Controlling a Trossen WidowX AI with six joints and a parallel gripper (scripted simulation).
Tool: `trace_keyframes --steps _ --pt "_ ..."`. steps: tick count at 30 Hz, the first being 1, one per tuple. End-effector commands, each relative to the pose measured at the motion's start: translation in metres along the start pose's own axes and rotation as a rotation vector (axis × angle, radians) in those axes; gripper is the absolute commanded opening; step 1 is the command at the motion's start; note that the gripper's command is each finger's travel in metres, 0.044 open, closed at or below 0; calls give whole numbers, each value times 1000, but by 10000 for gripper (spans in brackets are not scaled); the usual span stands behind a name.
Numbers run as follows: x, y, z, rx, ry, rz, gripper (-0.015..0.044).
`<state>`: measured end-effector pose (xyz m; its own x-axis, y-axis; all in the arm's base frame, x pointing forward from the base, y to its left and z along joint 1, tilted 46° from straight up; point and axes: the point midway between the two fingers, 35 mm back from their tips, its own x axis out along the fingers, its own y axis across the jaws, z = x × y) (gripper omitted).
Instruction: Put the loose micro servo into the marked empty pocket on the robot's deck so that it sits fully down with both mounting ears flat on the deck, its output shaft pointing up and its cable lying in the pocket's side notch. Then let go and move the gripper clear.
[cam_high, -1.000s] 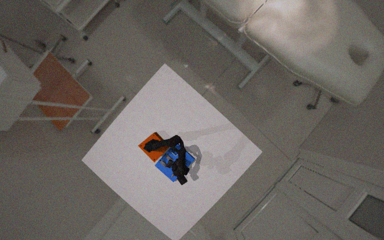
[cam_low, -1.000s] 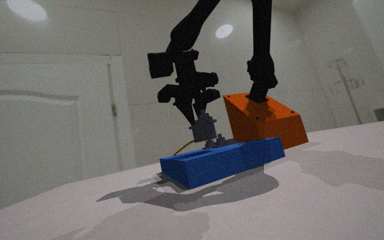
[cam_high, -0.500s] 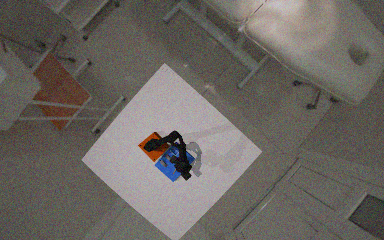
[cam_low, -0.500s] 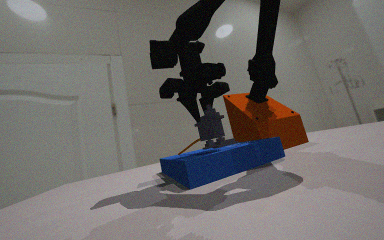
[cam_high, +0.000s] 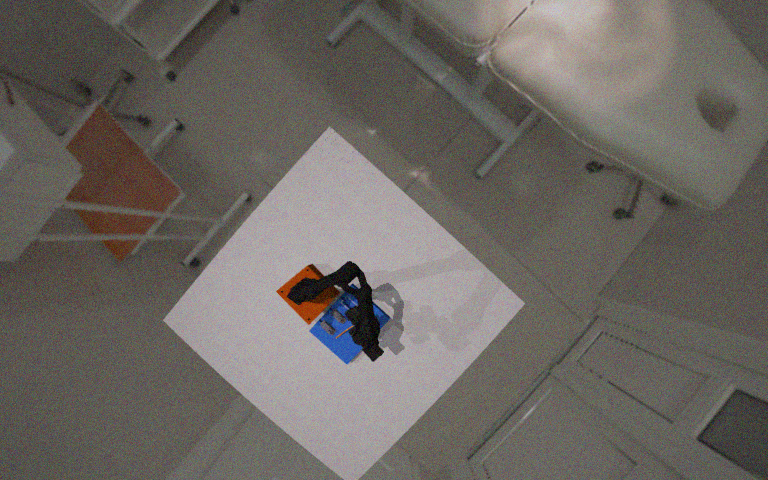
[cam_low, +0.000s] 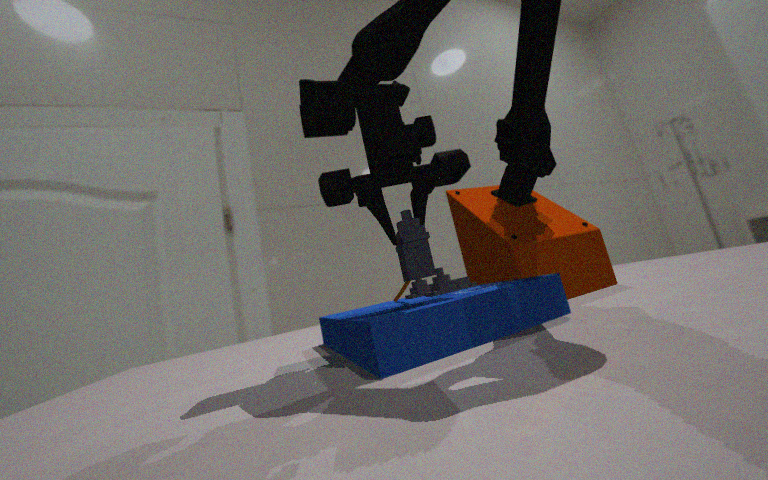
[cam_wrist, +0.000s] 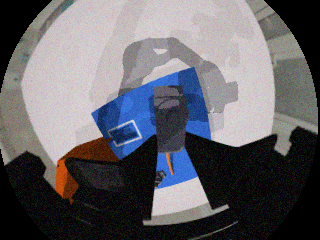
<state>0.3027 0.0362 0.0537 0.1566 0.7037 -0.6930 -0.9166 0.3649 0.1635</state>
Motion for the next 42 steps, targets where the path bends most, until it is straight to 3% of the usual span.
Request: trace_keyframes --steps 1,33,42 --pt "-1 0 0 132 -3 -2 0" --pt "-1 0 0 1237 -4 0 0" --pt "-1 3 -1 1261 -4 0 0"
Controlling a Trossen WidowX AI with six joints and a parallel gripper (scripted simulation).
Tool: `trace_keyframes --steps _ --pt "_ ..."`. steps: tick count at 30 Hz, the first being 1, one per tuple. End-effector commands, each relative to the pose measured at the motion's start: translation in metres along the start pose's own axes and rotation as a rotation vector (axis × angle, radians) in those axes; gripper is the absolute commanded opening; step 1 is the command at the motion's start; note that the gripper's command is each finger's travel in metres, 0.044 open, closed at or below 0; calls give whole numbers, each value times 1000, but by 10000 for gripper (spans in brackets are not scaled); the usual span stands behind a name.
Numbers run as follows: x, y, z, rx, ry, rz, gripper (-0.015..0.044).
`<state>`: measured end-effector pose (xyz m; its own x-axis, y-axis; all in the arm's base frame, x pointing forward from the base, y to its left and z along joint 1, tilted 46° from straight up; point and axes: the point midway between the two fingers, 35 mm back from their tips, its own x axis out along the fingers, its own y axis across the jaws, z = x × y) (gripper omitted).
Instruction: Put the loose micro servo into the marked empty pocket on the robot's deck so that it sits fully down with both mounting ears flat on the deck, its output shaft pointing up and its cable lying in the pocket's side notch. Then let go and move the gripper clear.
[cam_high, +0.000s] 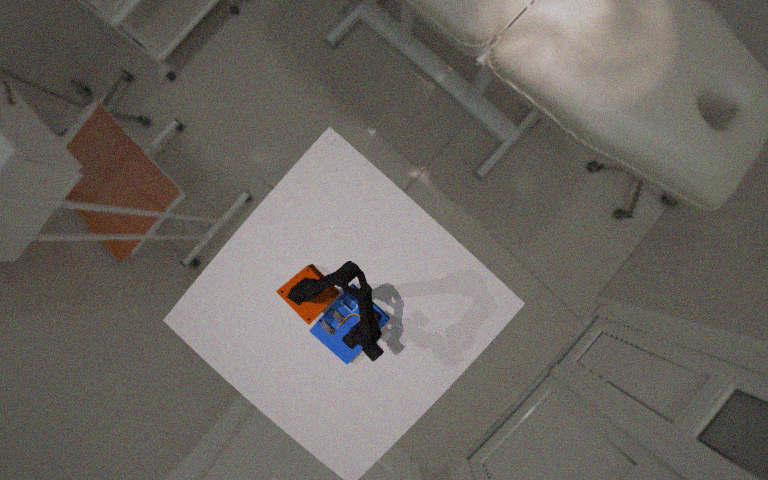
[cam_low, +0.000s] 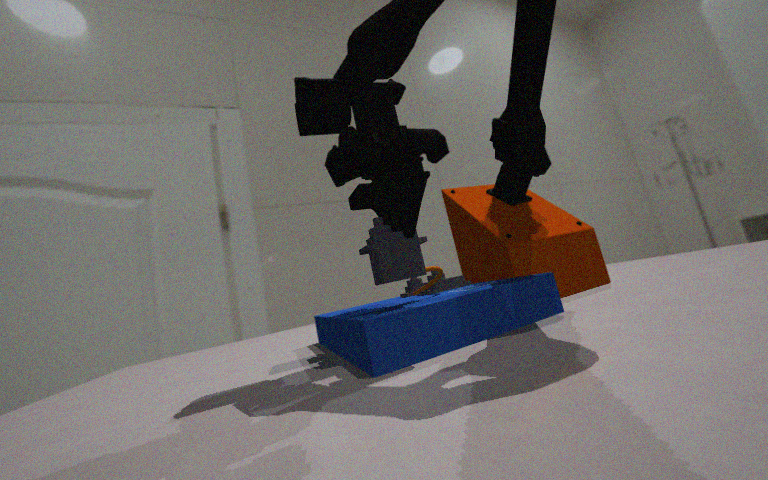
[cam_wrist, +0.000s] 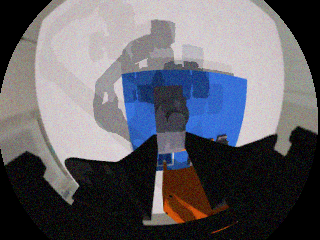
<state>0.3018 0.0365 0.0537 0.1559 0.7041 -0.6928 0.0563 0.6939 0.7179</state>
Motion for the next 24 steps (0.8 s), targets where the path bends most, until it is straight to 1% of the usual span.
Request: trace_keyframes --steps 1,24 --pt "-1 0 -5 15 -3 2 0" --pt "0 1 -103 19 1 2 0"
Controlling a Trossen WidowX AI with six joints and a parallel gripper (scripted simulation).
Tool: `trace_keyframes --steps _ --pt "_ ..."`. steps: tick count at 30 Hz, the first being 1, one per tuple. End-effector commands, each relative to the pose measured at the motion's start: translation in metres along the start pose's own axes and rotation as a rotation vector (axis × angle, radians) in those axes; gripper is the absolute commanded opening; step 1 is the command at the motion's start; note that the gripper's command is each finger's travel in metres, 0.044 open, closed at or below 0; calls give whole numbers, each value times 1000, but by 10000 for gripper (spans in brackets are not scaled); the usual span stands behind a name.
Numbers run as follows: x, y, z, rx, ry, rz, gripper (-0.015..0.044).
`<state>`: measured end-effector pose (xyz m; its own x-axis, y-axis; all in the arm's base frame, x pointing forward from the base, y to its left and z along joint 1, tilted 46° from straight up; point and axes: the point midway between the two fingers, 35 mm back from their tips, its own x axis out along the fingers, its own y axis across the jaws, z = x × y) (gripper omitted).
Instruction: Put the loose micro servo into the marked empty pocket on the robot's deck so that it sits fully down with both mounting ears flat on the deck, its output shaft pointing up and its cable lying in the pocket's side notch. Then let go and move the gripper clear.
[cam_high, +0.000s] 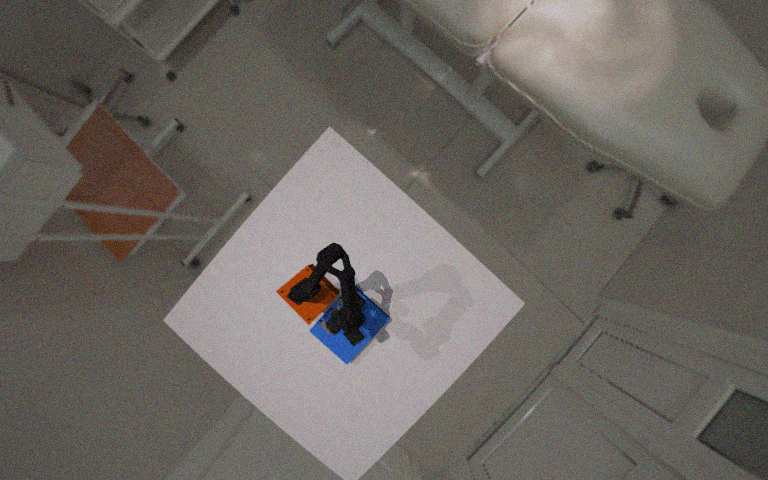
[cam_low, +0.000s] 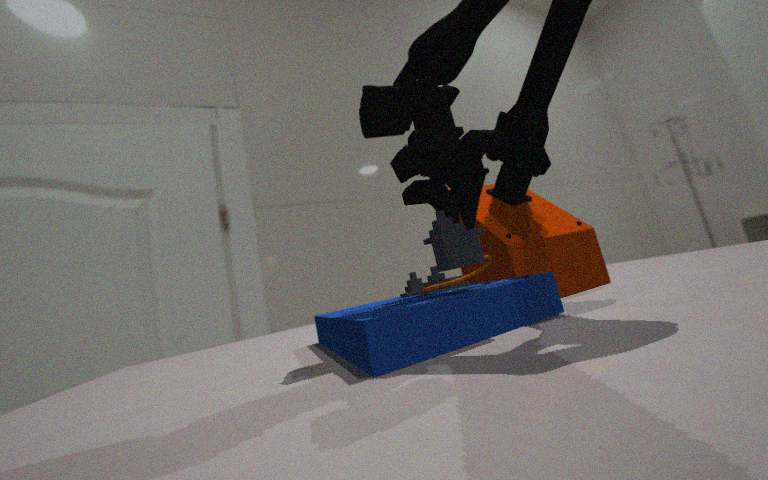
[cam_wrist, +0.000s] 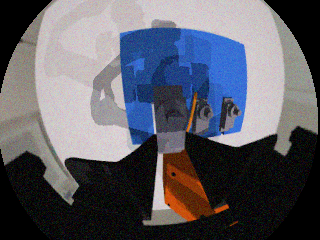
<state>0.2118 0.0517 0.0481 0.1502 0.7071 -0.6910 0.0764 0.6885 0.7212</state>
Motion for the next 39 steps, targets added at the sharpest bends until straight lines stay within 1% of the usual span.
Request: trace_keyframes --steps 1,7,18,29,39 --pt "-1 -1 -15 -1 -5 -1 0" --pt "2 -1 -17 -1 -4 -1 0" --pt "18 0 -17 -1 -5 0 0" --pt "20 0 -17 -1 -5 0 0" --pt "28 0 -17 -1 -5 1 0"
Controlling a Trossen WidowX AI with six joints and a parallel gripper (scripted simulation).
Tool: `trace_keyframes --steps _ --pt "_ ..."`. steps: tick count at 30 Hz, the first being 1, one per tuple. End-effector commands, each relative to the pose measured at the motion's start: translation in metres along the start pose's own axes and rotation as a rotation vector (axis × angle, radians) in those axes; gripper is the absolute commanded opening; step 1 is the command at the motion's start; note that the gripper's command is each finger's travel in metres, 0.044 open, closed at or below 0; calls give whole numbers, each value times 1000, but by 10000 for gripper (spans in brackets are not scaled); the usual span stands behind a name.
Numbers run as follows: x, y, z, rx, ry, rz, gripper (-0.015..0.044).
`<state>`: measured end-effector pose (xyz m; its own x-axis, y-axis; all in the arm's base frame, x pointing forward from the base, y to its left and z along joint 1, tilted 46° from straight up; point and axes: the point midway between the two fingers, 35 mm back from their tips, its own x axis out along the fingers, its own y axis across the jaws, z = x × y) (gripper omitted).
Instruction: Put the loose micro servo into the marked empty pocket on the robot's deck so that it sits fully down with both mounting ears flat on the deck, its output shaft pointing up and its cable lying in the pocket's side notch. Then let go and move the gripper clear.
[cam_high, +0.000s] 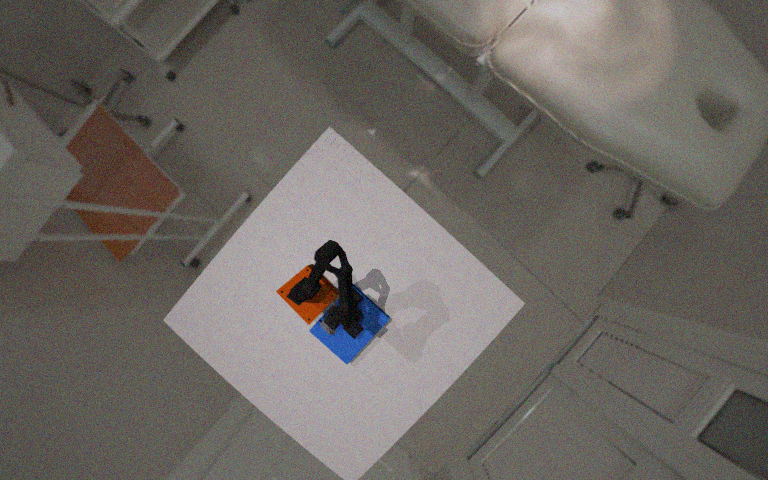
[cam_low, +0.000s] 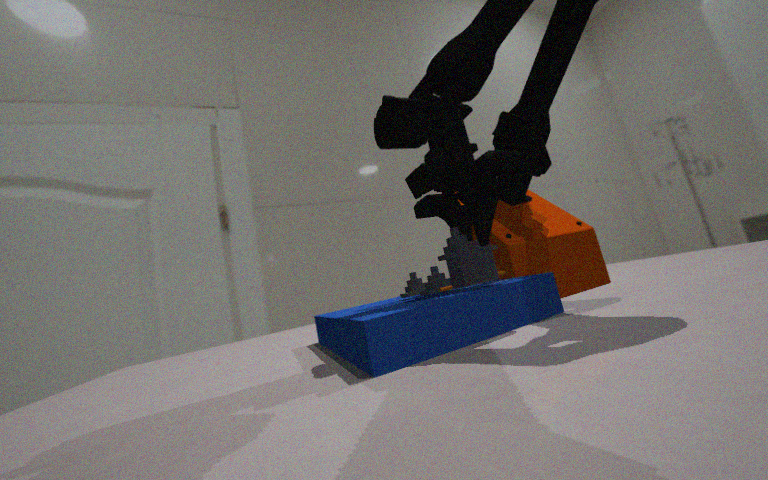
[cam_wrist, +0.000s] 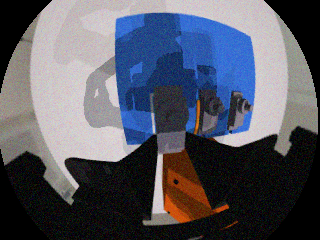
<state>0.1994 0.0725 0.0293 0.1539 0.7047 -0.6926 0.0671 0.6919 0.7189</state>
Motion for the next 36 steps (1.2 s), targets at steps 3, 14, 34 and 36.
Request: trace_keyframes --steps 3,14,34,36 --pt "6 0 -1 9 -1 3 0" --pt "17 0 -1 9 -1 4 0" --pt "37 0 -1 9 0 5 0" --pt "39 0 -1 9 0 5 0"
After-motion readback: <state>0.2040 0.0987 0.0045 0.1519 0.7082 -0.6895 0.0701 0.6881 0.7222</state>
